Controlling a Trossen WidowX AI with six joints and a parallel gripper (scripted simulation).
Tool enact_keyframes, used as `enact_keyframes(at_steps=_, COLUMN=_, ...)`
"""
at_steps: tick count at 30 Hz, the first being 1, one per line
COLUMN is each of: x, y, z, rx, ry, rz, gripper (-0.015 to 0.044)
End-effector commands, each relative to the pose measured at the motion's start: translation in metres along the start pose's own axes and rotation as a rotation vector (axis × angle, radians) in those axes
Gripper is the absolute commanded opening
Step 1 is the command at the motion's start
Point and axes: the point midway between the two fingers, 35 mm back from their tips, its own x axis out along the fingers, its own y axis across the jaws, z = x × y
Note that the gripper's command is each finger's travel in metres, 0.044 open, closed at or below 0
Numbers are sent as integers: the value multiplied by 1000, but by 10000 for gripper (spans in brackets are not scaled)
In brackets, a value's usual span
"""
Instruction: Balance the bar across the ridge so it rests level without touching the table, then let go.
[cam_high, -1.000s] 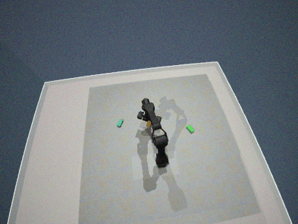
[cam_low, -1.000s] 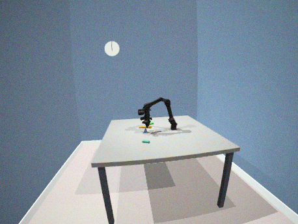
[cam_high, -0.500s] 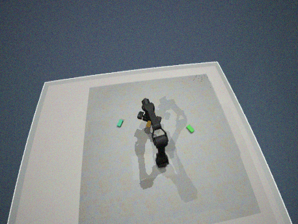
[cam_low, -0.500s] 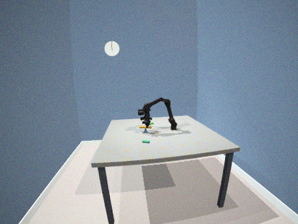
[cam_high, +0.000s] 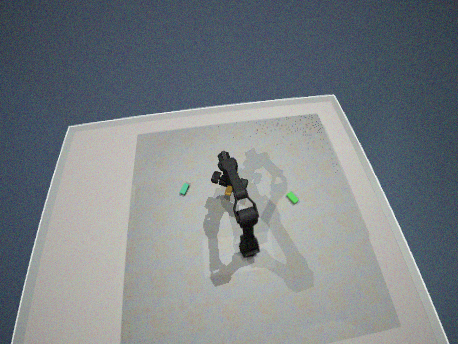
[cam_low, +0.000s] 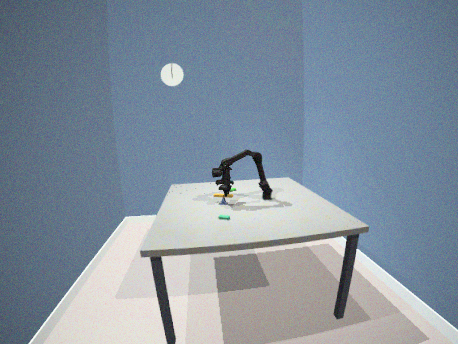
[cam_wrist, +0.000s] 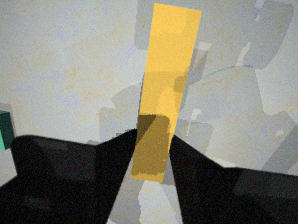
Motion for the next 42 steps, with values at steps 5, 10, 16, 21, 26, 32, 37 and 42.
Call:
enact_keyframes(at_steps=5, x=1, y=0, z=0, rx=-3, ry=1, rz=2, gripper=0)
enact_keyframes(at_steps=10, x=2, y=0, z=0, rx=-3, ry=1, rz=2, gripper=0)
enact_keyframes(at_steps=16, x=2, y=0, z=0, rx=-3, ry=1, rz=2, gripper=0)
enact_keyframes(at_steps=21, x=3, y=0, z=0, rx=-3, ry=1, rz=2, gripper=0)
enact_keyframes(at_steps=26, x=3, y=0, z=0, rx=-3, ry=1, rz=2, gripper=0)
enact_keyframes(at_steps=32, x=4, y=0, z=0, rx=-3, ry=1, rz=2, gripper=0)
enact_keyframes(at_steps=37, x=4, y=0, z=0, rx=-3, ry=1, rz=2, gripper=0)
enact_keyframes(at_steps=42, x=5, y=0, z=0, rx=-3, ry=1, rz=2, gripper=0)
